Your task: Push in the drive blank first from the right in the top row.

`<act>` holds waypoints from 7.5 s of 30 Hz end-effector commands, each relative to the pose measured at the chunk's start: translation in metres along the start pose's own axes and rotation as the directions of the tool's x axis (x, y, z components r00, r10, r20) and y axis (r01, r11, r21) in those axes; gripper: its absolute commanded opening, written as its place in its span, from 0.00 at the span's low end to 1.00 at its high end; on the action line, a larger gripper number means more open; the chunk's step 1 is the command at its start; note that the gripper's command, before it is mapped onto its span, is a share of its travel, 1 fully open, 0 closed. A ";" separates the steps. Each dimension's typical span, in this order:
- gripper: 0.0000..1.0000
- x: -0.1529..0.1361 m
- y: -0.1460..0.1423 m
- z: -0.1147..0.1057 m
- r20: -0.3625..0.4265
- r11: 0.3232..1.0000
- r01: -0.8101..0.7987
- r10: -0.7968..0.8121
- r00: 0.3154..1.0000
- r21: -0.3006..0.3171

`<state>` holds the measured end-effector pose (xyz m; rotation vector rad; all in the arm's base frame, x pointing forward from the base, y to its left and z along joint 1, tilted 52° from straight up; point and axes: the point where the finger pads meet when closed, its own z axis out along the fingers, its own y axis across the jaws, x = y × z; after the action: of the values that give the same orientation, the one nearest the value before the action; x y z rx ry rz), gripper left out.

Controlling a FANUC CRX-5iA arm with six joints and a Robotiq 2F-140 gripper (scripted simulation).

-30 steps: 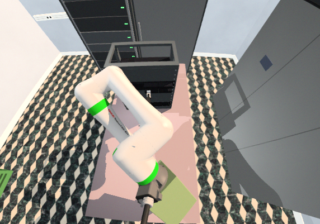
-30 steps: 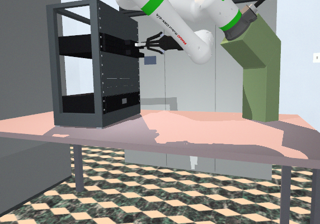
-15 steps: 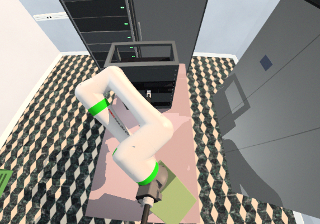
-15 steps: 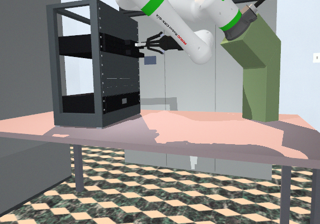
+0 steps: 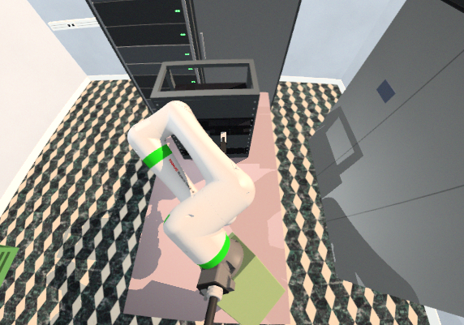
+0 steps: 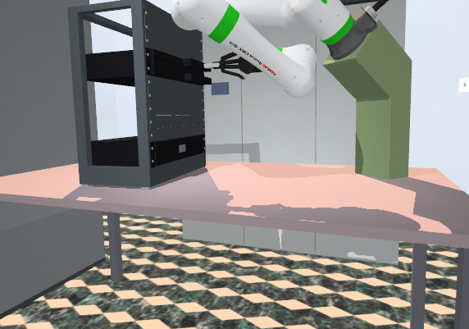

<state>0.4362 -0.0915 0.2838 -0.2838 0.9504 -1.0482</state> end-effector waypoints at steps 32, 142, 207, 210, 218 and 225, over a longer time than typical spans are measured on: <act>0.10 0.087 -0.010 0.006 0.006 1.000 0.001 -0.001 1.000 0.003; 0.10 0.087 -0.010 0.053 0.006 1.000 0.001 -0.001 1.000 0.003; 0.10 0.087 -0.010 0.064 0.006 1.000 0.001 -0.001 1.000 0.003; 0.10 0.087 -0.010 0.064 0.006 1.000 0.001 -0.001 1.000 0.003; 0.10 0.087 -0.010 0.064 0.006 1.000 0.001 -0.001 1.000 0.003; 0.10 0.087 -0.010 0.064 0.006 1.000 0.001 -0.001 1.000 0.003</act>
<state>0.4940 -0.1828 0.2808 -0.2850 0.9439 -1.0475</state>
